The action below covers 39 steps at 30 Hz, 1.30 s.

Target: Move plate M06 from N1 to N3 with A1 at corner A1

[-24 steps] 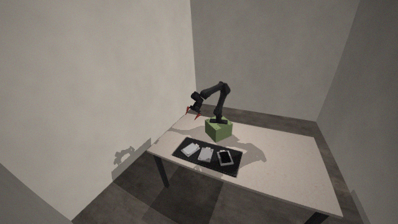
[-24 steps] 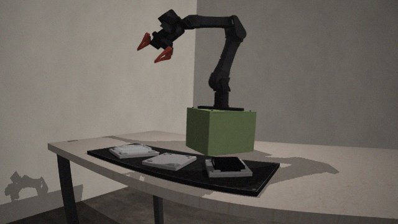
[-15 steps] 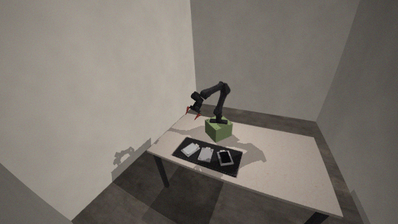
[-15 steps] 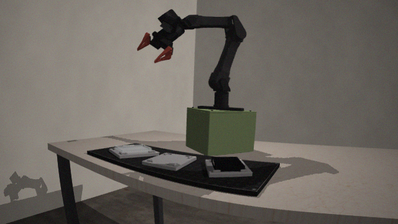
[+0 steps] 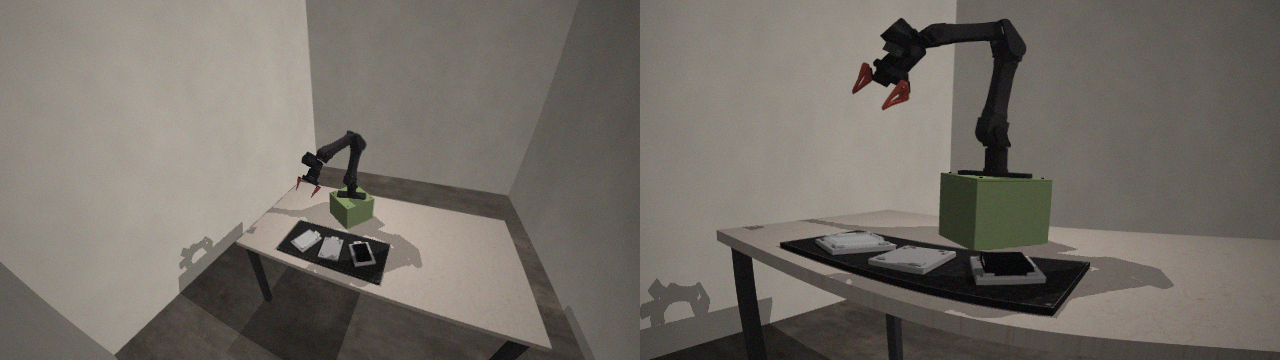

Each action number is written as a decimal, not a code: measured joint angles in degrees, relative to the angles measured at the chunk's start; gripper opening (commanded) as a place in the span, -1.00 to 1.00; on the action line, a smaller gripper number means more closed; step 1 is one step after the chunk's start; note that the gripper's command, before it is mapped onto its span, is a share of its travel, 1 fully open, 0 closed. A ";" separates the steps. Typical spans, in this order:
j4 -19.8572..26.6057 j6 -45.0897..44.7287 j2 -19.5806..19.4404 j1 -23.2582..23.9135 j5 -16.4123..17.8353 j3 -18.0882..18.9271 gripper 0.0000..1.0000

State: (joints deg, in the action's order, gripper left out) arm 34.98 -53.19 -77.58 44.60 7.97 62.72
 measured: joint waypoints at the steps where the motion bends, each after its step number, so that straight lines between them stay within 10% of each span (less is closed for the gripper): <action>1: 0.50 1.07 -1.66 -0.15 -0.20 0.72 1.00; 39: 11.19 34.99 -40.46 -4.98 -5.07 19.69 1.00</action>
State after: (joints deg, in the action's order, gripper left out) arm 46.17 -18.20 -118.04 39.62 2.90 82.41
